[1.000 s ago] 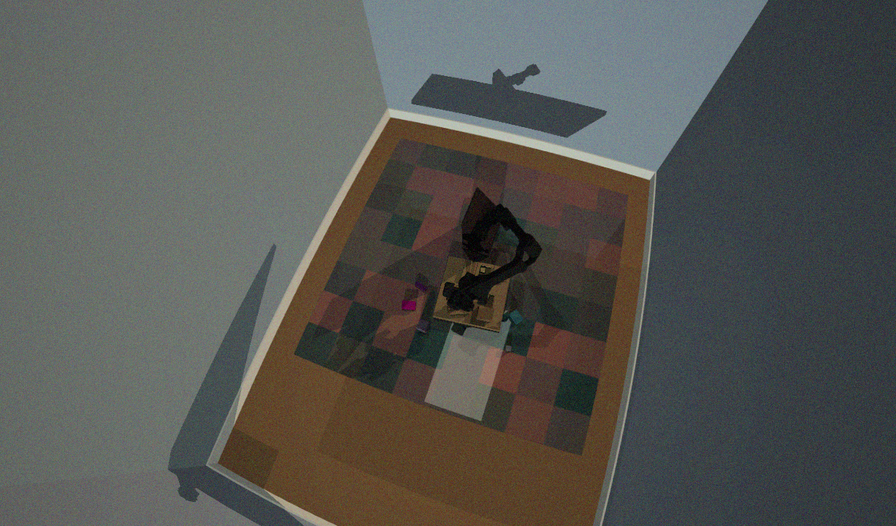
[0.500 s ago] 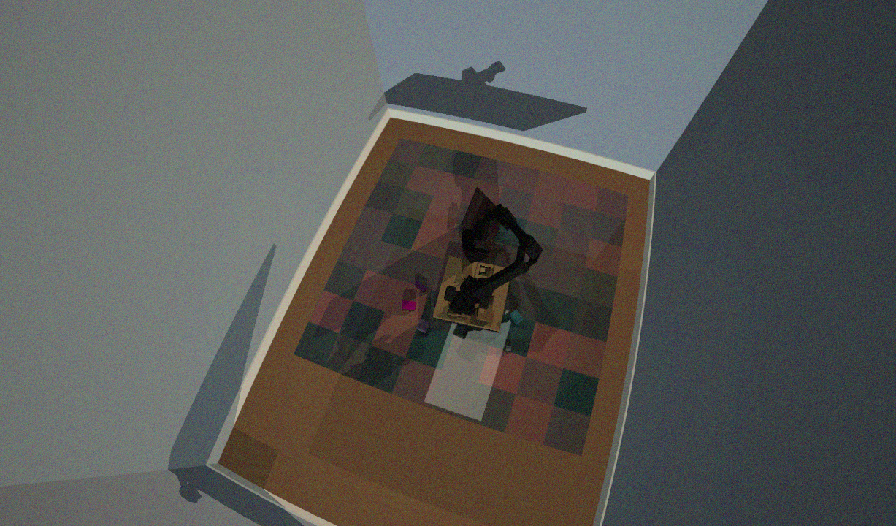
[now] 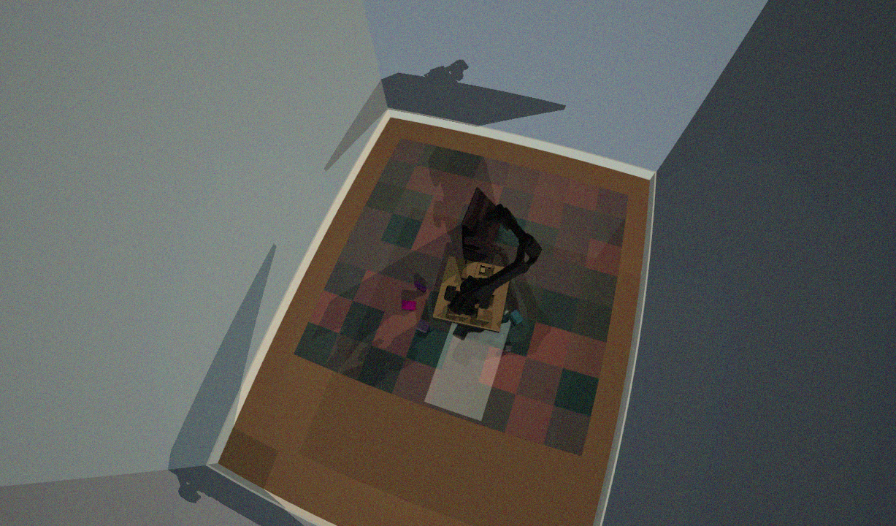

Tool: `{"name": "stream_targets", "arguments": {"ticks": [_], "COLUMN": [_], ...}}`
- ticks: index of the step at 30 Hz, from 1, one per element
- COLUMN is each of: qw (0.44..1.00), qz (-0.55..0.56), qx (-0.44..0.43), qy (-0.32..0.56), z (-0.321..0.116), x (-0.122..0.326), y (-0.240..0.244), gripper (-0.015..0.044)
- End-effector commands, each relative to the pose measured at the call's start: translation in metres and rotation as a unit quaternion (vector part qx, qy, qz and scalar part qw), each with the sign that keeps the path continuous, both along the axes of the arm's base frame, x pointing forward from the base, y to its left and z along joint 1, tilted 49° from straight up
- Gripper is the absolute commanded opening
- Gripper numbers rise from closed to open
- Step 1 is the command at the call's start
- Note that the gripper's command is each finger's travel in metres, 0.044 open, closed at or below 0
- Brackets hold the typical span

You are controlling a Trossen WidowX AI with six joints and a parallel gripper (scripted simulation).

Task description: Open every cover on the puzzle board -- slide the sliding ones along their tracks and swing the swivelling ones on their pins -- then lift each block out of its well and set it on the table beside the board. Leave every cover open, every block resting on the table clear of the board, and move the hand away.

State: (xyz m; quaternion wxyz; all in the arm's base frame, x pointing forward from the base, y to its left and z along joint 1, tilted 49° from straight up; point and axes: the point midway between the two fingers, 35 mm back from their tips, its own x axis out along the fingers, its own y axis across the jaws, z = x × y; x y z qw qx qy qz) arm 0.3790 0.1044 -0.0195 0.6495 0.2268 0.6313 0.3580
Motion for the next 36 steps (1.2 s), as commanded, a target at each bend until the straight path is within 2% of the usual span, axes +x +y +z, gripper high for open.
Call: {"name": "stream_targets", "arguments": {"ticks": [1,26,36], "qw": [1.0,1.0,1.0], "qz": [0.0,0.0,0.01], "qx": [0.0,0.0,0.001], "qy": [-0.007,-0.007,-0.012], "z": [0.006,0.028,0.031], "x": [0.004,0.005,-0.04], "y": [-0.005,-0.029,-0.035], "gripper": [0.0,0.0,0.0]}}
